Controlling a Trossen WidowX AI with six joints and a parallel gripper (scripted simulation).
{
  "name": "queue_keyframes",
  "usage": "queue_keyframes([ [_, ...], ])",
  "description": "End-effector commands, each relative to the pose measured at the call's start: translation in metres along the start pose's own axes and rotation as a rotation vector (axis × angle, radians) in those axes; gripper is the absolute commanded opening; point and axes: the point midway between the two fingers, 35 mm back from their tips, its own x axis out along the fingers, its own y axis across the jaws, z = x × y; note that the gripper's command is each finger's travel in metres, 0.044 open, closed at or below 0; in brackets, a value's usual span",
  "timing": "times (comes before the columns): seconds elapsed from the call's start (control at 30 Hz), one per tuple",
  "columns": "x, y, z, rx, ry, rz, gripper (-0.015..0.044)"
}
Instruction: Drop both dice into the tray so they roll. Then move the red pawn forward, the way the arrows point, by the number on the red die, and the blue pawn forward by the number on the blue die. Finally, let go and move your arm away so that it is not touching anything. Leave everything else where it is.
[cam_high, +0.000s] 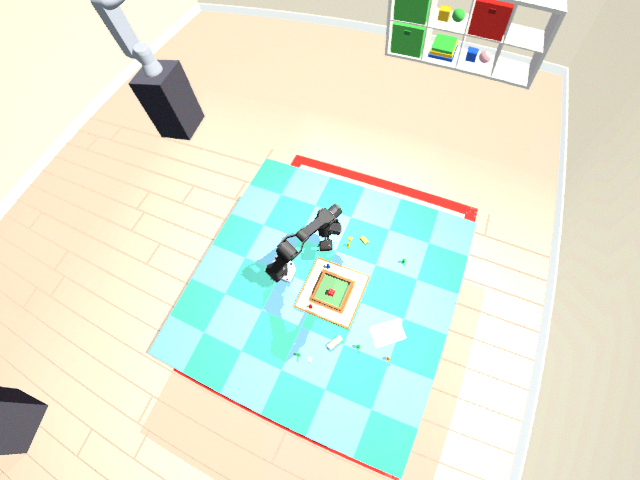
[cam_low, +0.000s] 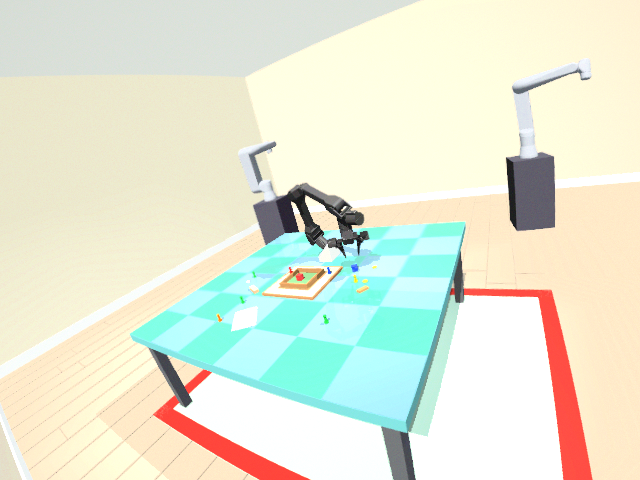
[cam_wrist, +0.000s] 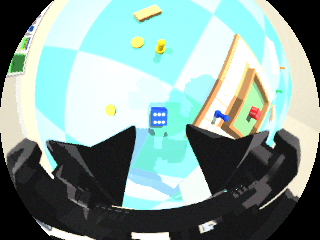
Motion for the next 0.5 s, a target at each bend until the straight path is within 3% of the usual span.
queue_keyframes([
  [0.0, 0.016, -0.001, -0.003, 0.008, 0.014, -0.007, 0.0275],
  [0.47, 0.035, -0.002, -0.006, 0.008, 0.014, -0.008, 0.0275],
])
